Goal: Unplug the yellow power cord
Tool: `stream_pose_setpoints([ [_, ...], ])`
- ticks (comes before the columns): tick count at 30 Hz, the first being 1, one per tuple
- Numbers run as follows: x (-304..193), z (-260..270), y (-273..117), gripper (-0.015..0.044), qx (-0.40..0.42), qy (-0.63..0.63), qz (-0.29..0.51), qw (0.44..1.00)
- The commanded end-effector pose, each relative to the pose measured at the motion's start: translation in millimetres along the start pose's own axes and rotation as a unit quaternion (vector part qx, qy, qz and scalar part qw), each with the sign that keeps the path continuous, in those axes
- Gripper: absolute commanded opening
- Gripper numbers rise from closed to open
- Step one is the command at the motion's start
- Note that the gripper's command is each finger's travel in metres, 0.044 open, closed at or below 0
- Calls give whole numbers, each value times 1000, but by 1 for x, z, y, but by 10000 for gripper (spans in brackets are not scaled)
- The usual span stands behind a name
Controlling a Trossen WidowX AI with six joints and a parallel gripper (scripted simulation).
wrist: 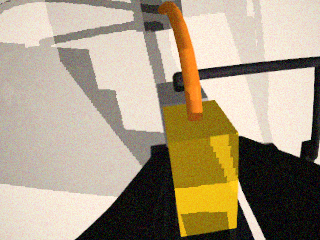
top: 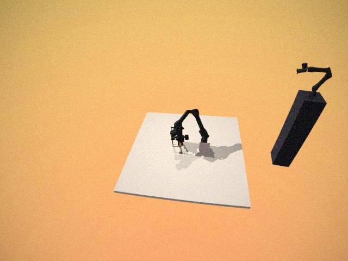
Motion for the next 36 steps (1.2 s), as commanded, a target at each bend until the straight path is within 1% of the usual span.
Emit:
stream_pose_setpoints([
  [1,26,2,-9,0,-1,-7,-37,999],
  [7,35,4,-12,0,-1,-7,-37,999],
  [10,28,4,-8,79,-1,-8,-34,999],
  [20,28,4,-8,341,-1,-8,-34,999],
  [24,50,5,-15,440,-1,-8,-36,999],
  [28,85,10,-24,440,-1,-8,-36,999],
  [36,87,10,-25,440,-1,-8,-36,999],
])
Point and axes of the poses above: the point midway between the two fingers, 35 mm back from their tips, its own y axis out along the fingers, its own z axis across the jaws, x = y × z, the point moved 9 cm from there along -y, back along the fingers, and after that the axes turned 5 degrees about y, right-handed, at the moved point
